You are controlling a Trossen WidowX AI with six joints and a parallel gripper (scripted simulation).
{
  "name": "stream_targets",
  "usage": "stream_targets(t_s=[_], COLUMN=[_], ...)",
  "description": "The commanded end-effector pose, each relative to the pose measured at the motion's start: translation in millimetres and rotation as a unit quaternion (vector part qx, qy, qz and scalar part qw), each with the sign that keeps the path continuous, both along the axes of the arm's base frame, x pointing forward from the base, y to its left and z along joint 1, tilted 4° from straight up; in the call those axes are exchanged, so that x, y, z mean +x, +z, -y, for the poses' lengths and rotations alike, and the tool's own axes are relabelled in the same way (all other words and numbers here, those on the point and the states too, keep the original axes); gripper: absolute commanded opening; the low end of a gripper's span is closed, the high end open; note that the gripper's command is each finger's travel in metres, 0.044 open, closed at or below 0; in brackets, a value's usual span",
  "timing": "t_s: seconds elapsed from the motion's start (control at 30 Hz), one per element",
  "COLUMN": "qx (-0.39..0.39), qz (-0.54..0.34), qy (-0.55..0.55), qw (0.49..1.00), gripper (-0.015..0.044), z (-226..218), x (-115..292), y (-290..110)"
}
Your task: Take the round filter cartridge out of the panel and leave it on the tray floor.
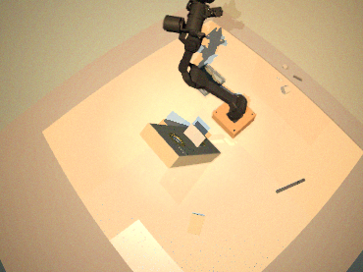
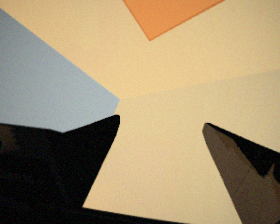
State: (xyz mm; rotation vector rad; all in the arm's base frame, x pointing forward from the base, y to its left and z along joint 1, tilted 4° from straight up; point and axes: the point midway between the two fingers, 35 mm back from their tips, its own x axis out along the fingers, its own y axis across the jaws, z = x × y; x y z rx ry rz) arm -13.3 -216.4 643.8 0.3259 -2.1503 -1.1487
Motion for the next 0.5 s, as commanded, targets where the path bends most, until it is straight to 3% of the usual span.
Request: stream_targets(t_s=[0.0,0.33,0.47], qx=[-0.004,-0.248,-0.352], qz=[0.001,0.009,-0.015], qy=[-0.003,-0.157,-0.190], qw=[1.000,0.956,0.916], gripper=[0.0374,0.0115,0.0115], z=[-2,-120,-170], x=[-2,-87,-95], y=[0,9,6])
